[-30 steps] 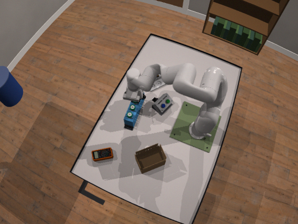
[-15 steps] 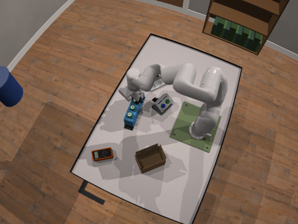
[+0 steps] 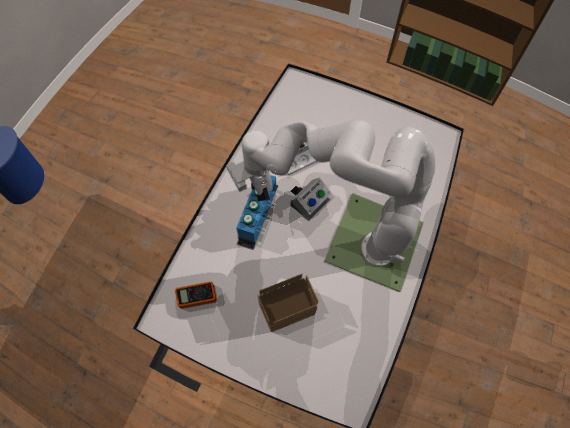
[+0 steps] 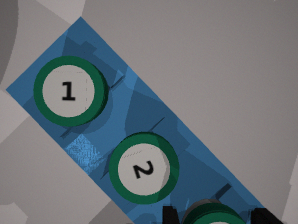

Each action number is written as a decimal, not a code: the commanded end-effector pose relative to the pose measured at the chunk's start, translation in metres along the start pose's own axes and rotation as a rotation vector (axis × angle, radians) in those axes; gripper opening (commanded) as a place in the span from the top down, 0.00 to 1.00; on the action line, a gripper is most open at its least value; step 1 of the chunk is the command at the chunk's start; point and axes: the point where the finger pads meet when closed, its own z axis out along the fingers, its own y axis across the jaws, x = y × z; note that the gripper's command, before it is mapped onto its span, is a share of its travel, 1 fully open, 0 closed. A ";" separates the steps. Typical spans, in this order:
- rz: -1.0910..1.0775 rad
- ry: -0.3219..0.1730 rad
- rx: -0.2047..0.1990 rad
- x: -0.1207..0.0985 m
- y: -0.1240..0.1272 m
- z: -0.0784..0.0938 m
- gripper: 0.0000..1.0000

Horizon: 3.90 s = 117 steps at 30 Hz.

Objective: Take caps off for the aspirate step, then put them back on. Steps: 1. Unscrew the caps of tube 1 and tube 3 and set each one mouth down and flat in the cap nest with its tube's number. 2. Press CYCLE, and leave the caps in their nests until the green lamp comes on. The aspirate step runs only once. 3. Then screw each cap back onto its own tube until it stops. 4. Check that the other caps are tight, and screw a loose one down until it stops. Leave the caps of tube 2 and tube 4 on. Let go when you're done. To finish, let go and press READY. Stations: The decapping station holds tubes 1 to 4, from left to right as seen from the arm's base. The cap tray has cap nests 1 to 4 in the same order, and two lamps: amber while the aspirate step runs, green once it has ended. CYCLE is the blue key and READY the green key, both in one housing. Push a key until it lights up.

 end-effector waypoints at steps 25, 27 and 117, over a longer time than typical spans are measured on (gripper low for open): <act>-0.855 0.003 -0.006 0.001 0.001 -0.004 0.54; -0.941 0.003 -0.006 0.001 0.001 -0.004 0.54; -0.770 0.004 -0.006 0.027 -0.024 -0.049 0.54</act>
